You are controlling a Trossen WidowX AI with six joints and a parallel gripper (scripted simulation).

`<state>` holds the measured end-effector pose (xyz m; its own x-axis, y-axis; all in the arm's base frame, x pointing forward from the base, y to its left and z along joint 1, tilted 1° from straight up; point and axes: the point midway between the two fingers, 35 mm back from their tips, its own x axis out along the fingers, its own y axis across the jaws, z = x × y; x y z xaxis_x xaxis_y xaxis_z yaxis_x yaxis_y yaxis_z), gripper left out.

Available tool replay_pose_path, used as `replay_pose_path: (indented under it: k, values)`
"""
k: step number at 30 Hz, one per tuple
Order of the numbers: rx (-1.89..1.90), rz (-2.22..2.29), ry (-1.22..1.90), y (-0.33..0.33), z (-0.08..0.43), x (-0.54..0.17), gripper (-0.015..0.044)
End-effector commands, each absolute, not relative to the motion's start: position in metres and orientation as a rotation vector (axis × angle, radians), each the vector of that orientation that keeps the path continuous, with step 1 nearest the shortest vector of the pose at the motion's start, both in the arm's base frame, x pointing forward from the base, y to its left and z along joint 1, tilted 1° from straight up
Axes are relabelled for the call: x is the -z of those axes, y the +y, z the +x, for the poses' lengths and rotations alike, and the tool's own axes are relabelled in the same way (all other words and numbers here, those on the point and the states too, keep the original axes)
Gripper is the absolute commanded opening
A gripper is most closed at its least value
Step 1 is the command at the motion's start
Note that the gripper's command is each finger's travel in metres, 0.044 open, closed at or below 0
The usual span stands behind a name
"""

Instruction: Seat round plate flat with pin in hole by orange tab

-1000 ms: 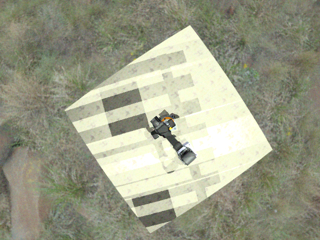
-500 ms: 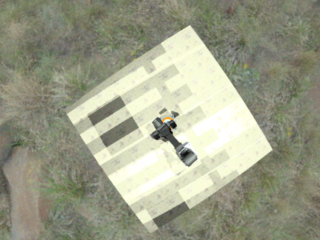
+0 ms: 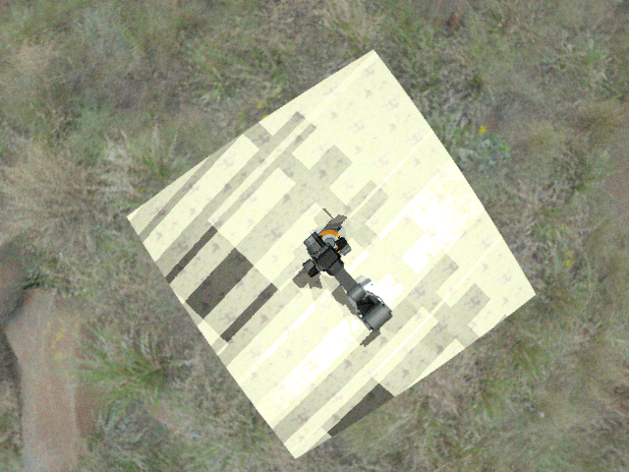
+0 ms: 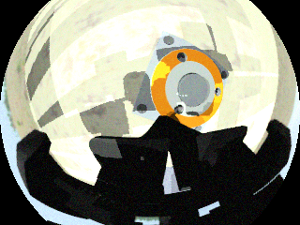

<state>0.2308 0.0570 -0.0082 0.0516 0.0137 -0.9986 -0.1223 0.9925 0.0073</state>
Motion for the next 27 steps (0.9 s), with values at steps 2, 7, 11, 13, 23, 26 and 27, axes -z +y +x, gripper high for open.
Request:
replay_pose_path:
  k: [2,7,11,13,23,26,27]
  values:
    - [-0.100,-0.093,1.523,0.052,0.226,0.009,0.0000]
    - [-0.100,-0.093,1.523,0.049,0.224,0.010,0.0000]
    - [-0.099,-0.093,1.523,0.047,0.223,0.011,0.0000]
    - [-0.099,-0.093,1.523,0.047,0.223,0.007,0.0000]
    - [-0.100,-0.093,1.523,0.048,0.219,-0.036,0.0000]
    - [-0.103,-0.091,1.527,0.048,0.219,-0.029,0.0000]
    - [-0.103,-0.091,1.527,0.048,0.219,-0.029,0.0000]
